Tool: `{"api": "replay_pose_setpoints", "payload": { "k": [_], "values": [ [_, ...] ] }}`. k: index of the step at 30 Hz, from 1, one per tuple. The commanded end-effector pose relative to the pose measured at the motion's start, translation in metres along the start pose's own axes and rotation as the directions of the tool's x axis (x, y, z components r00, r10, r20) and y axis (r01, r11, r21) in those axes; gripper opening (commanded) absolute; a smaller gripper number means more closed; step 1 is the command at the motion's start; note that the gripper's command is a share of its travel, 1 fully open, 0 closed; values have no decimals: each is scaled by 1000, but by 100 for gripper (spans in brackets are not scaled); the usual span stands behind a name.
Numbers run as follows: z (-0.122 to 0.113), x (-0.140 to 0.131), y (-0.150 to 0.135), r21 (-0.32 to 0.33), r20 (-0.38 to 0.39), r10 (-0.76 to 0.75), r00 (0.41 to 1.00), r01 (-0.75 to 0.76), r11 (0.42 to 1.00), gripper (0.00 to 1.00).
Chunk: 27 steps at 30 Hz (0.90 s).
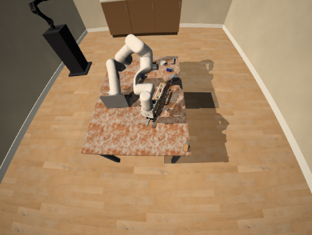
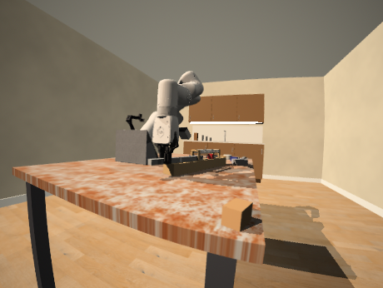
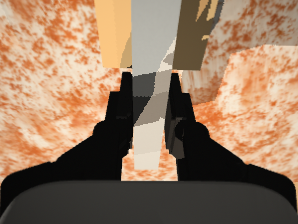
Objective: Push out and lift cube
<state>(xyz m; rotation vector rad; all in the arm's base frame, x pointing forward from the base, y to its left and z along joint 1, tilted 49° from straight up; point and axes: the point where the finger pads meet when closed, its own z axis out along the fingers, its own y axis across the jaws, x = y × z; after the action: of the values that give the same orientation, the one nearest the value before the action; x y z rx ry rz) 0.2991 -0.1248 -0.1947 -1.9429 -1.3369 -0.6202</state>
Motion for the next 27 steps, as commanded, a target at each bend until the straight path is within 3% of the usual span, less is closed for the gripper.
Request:
{"api": "replay_pose_setpoints", "payload": {
  "k": [1, 27],
  "values": [
    [-2, -1, 1, -3, 3, 0, 1000, 0, 1000, 0],
    [-2, 19, 1, -3, 3, 0, 1000, 0, 1000, 0]
  ]
}}
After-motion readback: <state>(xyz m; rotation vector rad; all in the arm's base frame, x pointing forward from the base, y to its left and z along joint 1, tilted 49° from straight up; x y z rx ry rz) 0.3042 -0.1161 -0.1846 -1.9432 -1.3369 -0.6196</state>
